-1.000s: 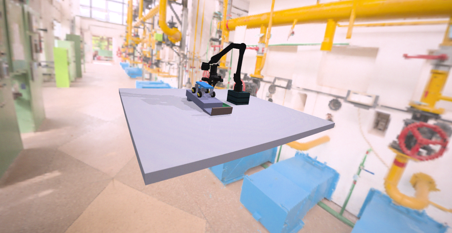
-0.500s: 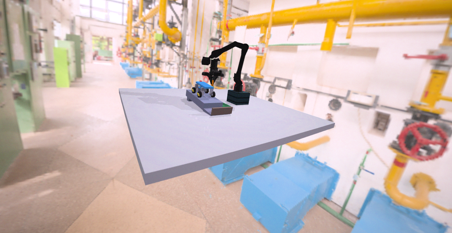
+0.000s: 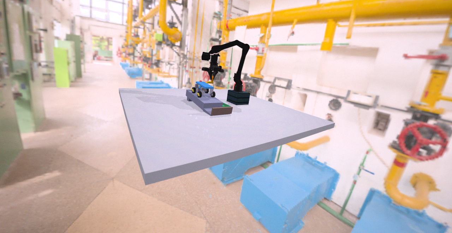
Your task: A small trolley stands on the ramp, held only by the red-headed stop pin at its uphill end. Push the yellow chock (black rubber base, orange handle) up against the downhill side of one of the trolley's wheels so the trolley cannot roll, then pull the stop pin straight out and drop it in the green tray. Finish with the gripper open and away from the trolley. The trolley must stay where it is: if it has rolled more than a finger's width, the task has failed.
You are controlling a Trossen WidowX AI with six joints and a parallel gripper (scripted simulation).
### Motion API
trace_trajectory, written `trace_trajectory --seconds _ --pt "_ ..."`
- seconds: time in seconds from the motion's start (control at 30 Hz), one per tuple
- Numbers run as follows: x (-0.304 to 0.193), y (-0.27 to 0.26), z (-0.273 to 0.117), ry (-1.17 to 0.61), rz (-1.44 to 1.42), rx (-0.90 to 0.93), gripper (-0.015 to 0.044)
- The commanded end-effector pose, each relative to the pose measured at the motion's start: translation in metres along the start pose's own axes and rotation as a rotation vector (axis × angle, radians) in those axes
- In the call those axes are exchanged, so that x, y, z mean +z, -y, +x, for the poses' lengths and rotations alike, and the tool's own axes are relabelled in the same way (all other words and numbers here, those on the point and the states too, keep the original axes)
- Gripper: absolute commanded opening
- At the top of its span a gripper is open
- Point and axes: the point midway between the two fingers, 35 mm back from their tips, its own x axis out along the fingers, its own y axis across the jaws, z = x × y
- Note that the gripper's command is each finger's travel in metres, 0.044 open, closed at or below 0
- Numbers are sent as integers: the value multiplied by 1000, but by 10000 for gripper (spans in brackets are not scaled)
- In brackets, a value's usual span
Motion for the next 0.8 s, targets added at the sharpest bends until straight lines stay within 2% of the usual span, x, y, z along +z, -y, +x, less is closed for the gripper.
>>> trace_trajectory --seconds 0.0,0.77 --pt "1 1 -5 0 -3 -6 0" --pt "0 1 -5 1 717 -1 0"
